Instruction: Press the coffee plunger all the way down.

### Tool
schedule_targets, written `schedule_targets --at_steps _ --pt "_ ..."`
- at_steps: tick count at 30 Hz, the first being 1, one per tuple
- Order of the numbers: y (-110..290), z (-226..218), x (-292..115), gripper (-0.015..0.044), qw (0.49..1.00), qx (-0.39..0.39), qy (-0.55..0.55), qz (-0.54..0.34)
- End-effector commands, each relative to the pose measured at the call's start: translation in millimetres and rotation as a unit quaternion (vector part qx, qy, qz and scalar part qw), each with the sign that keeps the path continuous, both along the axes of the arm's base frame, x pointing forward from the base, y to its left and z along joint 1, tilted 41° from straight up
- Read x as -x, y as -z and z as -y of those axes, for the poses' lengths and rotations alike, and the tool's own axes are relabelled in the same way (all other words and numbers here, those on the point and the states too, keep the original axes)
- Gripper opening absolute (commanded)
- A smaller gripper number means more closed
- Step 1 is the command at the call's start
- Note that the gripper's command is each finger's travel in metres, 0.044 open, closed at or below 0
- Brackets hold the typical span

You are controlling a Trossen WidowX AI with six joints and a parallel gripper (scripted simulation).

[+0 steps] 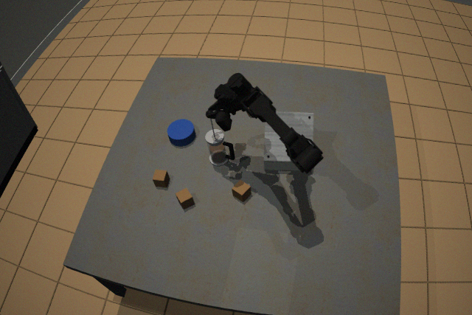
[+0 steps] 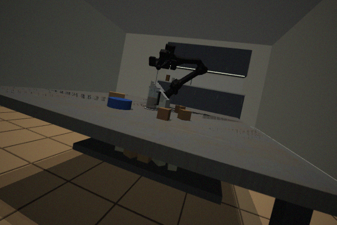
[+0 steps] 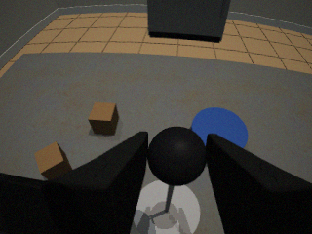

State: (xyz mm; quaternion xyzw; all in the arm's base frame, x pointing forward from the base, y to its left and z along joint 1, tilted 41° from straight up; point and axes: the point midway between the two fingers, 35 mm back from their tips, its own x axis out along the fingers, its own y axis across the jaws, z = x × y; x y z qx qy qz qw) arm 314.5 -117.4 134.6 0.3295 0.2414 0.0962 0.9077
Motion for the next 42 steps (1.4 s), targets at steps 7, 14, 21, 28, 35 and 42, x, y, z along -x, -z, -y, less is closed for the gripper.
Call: schedule_targets --at_steps 7,14,21,28,35,42 --pt "24 -14 0 0.0123 1.000 -0.005 -0.003 -0.015" --pt "33 -21 -2 0.0123 1.000 -0.004 -0.003 -0.016" --pt "42 -28 -4 0.0123 1.000 -0.004 -0.003 -0.016" --pt "51 -35 -5 0.0123 1.000 -0.004 -0.003 -0.016" --pt "59 -43 -7 0.0123 1.000 -0.005 -0.002 -0.015" --pt "67 -51 -9 0.0123 1.000 -0.005 -0.002 -0.014"
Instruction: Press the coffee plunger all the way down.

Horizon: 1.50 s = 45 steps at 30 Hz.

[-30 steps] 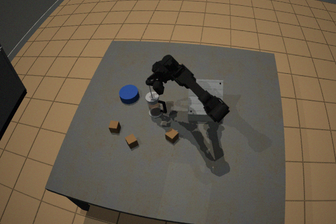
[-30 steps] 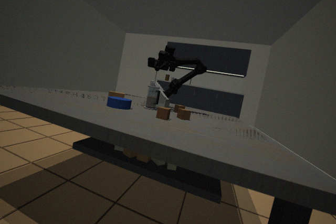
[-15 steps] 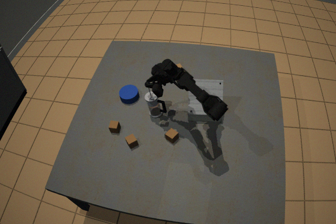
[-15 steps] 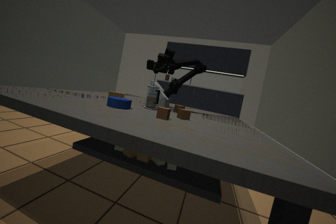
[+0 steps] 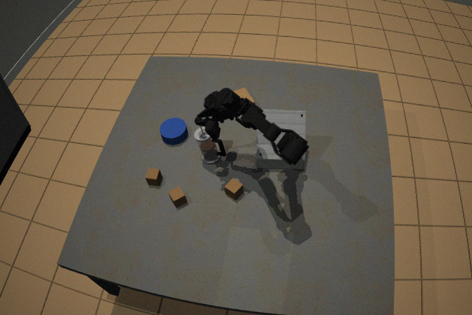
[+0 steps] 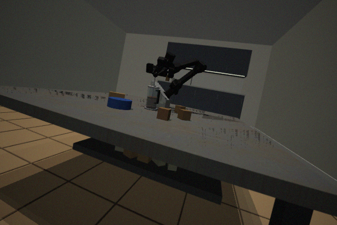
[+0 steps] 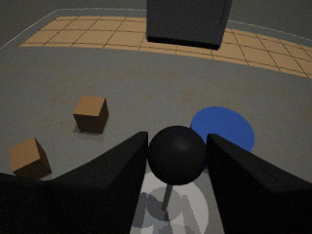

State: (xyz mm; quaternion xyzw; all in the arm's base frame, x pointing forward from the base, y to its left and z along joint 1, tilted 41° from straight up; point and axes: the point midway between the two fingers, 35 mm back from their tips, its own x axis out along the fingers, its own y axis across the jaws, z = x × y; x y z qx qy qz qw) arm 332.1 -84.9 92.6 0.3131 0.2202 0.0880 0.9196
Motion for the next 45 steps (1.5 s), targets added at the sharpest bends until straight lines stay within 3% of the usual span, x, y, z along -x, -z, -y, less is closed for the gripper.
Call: schedule_targets --at_steps 1,45 --pt "26 -20 8 0.0123 0.999 -0.024 -0.013 -0.035" --pt "35 -24 -10 0.0123 0.999 -0.026 -0.013 -0.032"
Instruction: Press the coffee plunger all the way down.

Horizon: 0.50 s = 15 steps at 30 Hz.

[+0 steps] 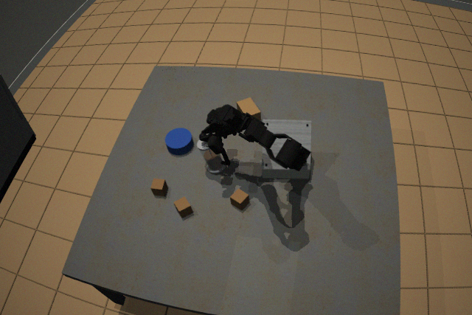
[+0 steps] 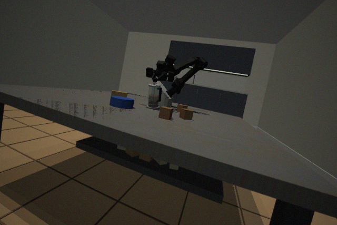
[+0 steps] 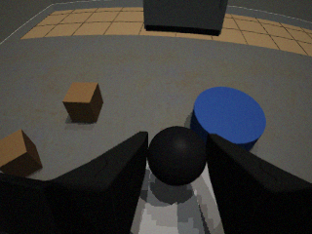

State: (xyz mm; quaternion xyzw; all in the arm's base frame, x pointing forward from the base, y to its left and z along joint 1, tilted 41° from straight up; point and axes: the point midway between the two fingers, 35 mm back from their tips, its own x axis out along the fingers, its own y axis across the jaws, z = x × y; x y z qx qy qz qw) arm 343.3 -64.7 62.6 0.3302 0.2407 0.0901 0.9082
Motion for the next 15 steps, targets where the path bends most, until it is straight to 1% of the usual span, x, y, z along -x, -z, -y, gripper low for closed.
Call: schedule_targets --at_steps 1,15 --pt "5.1 -4.2 0.8 0.0123 1.000 -0.008 -0.008 -0.009" --pt "5.9 -3.5 -0.5 0.0123 1.000 -0.008 -0.008 -0.009"
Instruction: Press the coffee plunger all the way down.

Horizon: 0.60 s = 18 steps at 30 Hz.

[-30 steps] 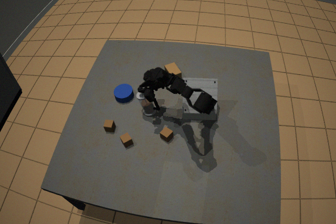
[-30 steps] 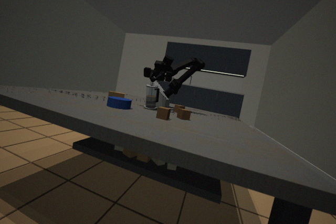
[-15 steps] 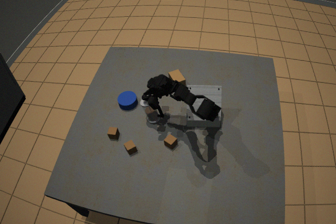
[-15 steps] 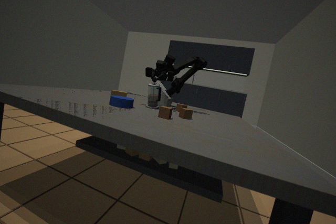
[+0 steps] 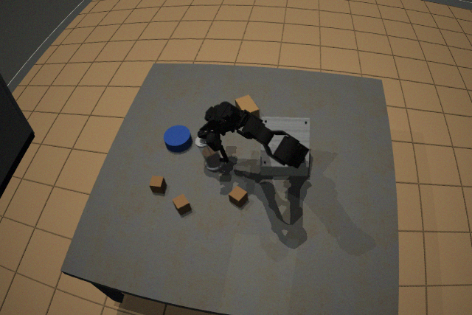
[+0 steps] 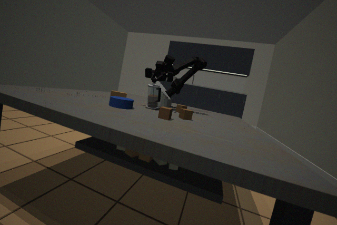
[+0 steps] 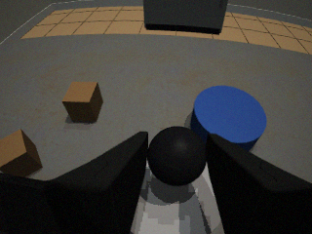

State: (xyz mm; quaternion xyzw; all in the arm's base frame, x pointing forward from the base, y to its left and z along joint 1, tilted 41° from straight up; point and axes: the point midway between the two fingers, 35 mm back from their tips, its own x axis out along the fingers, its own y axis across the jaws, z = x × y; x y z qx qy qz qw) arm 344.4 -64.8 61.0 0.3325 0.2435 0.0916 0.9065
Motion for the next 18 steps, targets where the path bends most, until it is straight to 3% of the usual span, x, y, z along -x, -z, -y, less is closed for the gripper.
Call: schedule_targets --at_steps 1,9,18 --pt "0.0 0.0 0.0 0.0123 1.000 0.000 0.000 0.000" --pt "0.0 0.0 0.0 0.0123 1.000 0.000 0.000 0.000" --pt "0.0 0.0 0.0 0.0359 1.000 0.000 0.000 0.000"
